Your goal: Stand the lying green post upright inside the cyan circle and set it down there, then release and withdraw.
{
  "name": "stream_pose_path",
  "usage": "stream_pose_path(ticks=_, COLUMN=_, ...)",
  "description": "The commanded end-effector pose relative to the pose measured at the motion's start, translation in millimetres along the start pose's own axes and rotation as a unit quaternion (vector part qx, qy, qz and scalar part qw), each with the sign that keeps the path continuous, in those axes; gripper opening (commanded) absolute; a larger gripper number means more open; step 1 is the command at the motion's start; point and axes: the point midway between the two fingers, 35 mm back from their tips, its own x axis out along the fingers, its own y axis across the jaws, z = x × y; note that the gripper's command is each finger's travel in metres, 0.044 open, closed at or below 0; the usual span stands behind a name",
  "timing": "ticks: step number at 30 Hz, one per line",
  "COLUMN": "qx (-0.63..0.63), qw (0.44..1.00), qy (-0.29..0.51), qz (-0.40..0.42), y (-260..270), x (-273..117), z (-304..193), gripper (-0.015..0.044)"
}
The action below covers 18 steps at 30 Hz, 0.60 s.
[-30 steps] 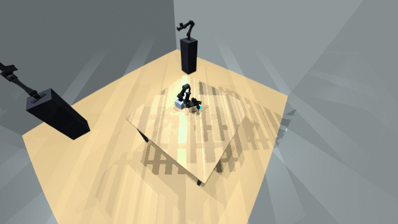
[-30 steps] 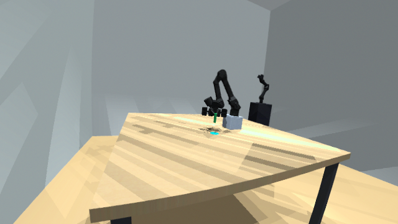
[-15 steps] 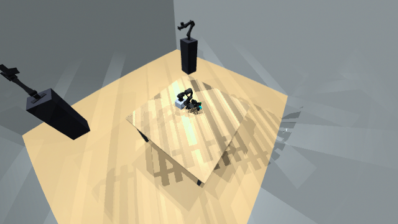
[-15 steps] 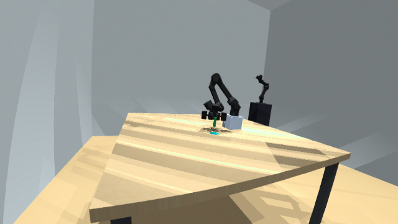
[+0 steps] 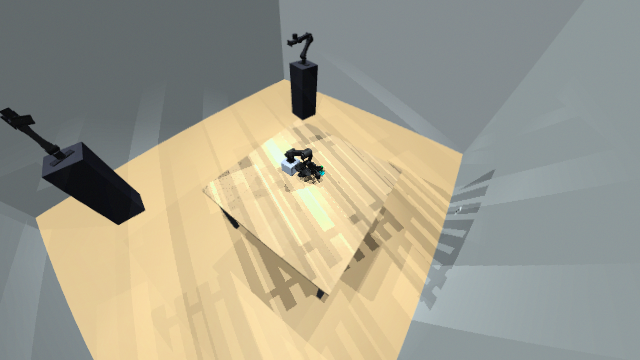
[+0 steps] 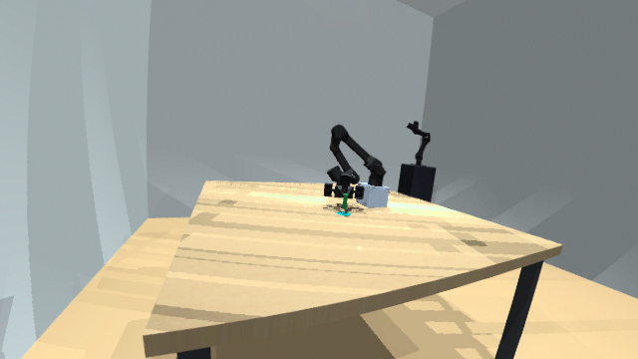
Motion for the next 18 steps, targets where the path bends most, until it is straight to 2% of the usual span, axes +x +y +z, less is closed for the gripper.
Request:
stream_pose_path(ticks=1, qx=-0.004, qw=1.0, qy=-0.001, qz=0.002, y=-1, x=1, z=-6, gripper=0.0023)
stream_pose_path(ticks=17, qx=-0.006, qw=1.0, qy=0.001, qz=0.005, y=-1, x=3, z=-20, gripper=0.0023)
stream_pose_path(ticks=18, qx=-0.006, qw=1.0, qy=0.001, qz=0.005, y=-1, x=3, z=-20, gripper=0.0049)
